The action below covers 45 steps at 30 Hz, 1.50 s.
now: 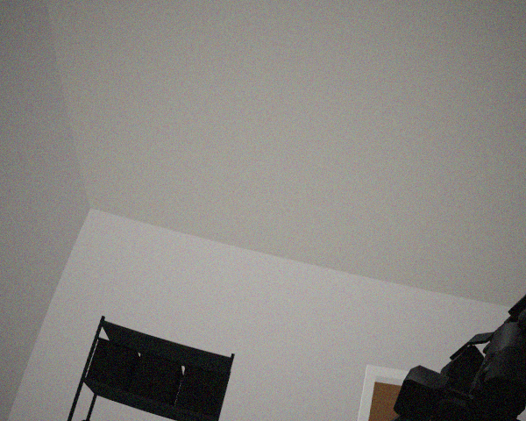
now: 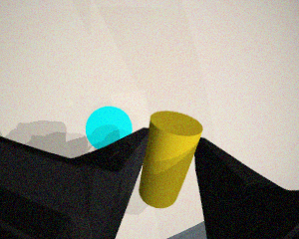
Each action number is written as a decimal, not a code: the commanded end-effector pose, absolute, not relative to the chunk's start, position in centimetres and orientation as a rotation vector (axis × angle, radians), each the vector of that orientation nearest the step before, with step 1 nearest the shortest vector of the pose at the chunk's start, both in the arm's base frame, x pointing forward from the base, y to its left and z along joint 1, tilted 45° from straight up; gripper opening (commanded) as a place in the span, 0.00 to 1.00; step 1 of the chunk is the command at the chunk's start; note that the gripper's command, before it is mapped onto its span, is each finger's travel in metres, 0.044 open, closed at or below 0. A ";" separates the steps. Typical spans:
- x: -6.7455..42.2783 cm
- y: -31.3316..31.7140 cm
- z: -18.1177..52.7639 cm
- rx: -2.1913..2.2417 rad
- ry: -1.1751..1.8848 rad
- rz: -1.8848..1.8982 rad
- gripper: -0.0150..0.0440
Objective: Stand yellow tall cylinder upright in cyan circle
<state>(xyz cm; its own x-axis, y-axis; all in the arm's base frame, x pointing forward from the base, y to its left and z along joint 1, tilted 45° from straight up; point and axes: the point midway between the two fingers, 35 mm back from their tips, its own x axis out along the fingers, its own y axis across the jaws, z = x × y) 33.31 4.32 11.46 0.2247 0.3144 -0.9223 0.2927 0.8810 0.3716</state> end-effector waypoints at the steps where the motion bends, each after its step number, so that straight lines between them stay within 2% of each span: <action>1: 33.2 4.3 11.3 0.522 1.348 -0.004 0.43; 45: 33.6 4.7 11.1 0.467 1.093 -0.143 0.43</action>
